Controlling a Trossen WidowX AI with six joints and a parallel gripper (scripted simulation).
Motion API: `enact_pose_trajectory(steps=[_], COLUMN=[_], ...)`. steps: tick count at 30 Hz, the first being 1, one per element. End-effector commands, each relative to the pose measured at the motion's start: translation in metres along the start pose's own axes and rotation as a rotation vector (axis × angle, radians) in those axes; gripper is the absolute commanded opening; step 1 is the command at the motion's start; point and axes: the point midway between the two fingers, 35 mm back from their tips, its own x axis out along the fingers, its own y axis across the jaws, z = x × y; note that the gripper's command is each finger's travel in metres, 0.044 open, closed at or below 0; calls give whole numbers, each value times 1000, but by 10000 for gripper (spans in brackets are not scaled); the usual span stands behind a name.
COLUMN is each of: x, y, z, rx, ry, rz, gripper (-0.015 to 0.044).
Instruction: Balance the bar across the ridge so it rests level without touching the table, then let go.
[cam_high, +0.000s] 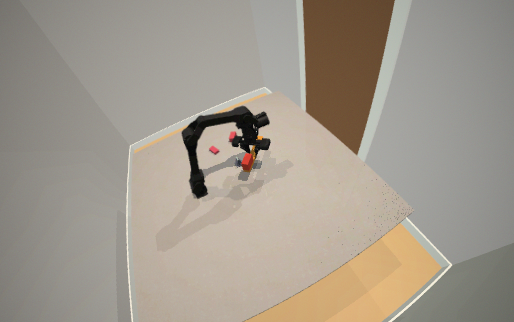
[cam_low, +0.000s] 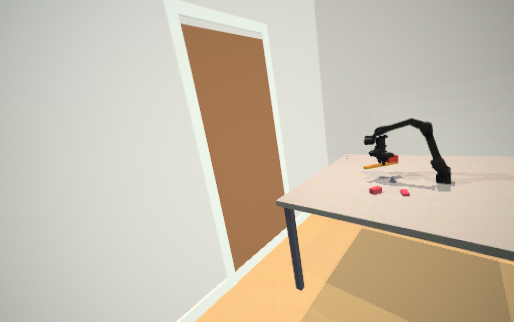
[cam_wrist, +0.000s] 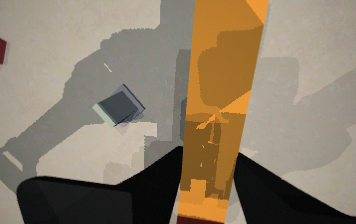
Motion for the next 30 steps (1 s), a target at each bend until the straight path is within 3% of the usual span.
enact_pose_trajectory(steps=[1,23,30], x=[-6,-4,3], y=[15,90,90], z=[6,26,26], rx=[114,802,805], ry=[-11,-15,-15], rz=[-15,-2,-2], gripper=[0,0,0])
